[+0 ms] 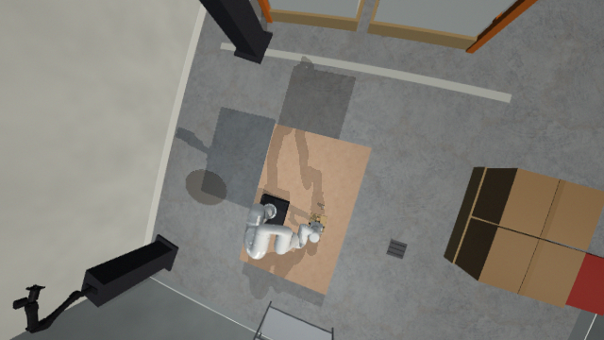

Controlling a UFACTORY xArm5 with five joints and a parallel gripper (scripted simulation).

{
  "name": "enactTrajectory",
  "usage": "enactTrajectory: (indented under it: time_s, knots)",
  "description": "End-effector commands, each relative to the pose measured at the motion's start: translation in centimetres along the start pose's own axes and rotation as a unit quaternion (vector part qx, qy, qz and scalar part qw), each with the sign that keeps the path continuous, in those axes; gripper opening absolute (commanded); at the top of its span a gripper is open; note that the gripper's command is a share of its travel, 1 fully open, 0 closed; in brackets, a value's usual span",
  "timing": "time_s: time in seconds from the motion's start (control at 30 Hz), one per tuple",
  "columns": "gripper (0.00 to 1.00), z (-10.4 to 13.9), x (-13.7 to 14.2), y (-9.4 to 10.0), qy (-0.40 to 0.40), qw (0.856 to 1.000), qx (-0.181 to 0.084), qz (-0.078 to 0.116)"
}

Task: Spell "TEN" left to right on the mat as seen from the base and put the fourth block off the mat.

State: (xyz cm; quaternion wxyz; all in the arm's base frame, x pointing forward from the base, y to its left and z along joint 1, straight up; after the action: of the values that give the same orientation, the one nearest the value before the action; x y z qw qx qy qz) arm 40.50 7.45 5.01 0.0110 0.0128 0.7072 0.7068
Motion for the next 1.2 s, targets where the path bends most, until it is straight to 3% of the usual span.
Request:
enactTrajectory:
  time_s: [0.0,0.97,1.17]
  knots:
    - [0.21,0.0,-0.1,0.1,0.000,1.000,0.000,-0.002]
    - [0.21,0.0,-0.1,0.1,0.000,1.000,0.000,-0.002]
    - [0.21,0.0,-0.1,2.1,0.000,1.000,0.000,-0.002]
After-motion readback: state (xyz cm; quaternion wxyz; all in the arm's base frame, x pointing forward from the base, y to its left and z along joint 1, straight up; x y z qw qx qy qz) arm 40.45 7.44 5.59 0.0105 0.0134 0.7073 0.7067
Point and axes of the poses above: the point where the finger pads meet when closed, its own y axis back along the fingers, its own x axis across the jaws, z = x × y, the point moved 9 cm from there along y, back along the fingers, and after that the axes turned 12 degrees about -y, right-handed, at the moved point
